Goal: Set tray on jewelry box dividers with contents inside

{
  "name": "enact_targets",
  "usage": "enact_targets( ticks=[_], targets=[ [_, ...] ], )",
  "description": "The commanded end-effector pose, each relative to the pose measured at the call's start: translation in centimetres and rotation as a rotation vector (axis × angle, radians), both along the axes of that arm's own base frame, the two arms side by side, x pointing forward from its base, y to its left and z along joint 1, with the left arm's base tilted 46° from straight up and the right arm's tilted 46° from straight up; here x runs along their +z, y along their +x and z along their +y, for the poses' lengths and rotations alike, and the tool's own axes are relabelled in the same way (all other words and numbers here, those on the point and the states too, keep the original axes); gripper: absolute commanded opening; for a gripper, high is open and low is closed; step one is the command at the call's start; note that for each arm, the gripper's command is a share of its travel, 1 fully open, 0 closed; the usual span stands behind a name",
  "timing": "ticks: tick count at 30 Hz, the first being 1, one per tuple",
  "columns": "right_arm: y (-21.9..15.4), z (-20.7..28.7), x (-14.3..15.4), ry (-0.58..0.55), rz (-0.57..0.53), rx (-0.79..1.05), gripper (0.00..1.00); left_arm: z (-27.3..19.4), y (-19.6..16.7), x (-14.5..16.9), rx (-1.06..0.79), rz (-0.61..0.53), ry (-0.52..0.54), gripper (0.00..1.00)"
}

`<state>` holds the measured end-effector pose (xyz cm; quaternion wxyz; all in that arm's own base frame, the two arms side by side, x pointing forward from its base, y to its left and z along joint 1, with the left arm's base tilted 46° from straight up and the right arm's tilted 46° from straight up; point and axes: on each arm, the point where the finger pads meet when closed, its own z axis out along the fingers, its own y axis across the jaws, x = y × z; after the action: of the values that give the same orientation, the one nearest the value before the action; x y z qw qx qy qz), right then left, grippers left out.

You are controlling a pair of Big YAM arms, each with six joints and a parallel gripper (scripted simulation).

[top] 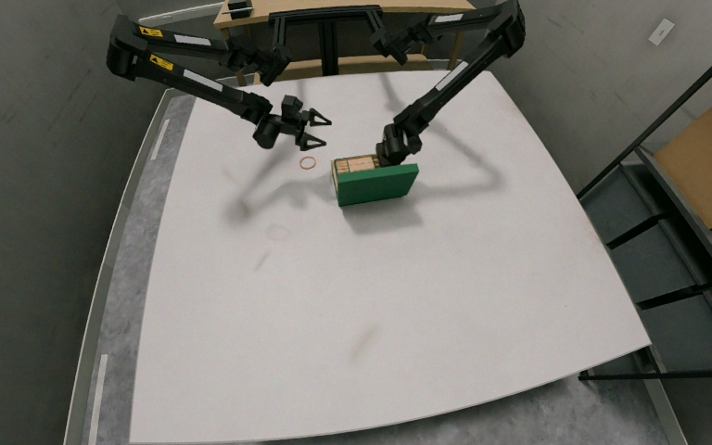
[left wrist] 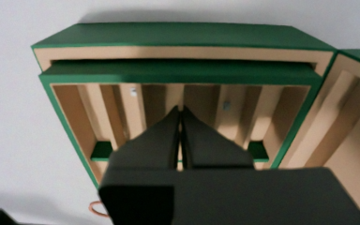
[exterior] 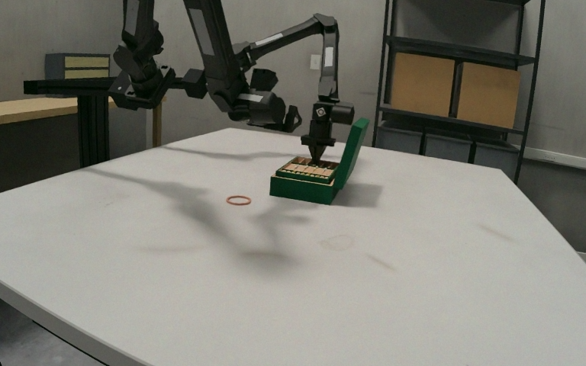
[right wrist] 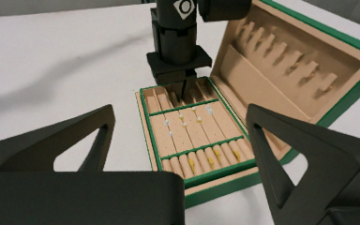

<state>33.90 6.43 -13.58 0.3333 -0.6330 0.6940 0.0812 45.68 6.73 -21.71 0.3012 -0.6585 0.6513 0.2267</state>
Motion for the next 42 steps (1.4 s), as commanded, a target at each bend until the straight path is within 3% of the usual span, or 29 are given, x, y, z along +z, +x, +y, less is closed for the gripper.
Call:
enact_targets(
  ticks=[1,18,19,20,34,39,42],
  targets=[
    [-0.1,0.4,0.2,0.000,-0.010,0.019,1.00,-0.3,1.2,-0.5,-0.021,-0.015,-0.009,0.00],
    [-0.1,0.4,0.2,0.000,-0.010,0.019,1.00,0.3,0.6,-0.3,-0.016,-0.007,-0.002,0.00],
    [-0.1,0.4,0.2,0.000,-0.010,0.019,1.00,0.2,0.6,-0.4,-0.015,-0.014,-0.003,0.11],
    [-0.1,0.4,0.2,0.000,-0.010,0.019,1.00,0.1,0.9,0.1,-0.015,-0.017,-0.004,0.13],
    [-0.1,0.4,0.2,0.000,-0.010,0.019,1.00,-1.6,0.7,2.3,-0.018,-0.010,-0.001,0.13],
    [-0.1,0.4,0.2,0.000,-0.010,0.019,1.00,-3.7,-1.2,3.7,-0.030,-0.005,-0.008,0.13],
    [-0.1,0.4,0.2,0.000,-0.010,0.019,1.00,-4.8,-1.3,4.7,-0.063,0.013,0.000,0.47]
  ],
)
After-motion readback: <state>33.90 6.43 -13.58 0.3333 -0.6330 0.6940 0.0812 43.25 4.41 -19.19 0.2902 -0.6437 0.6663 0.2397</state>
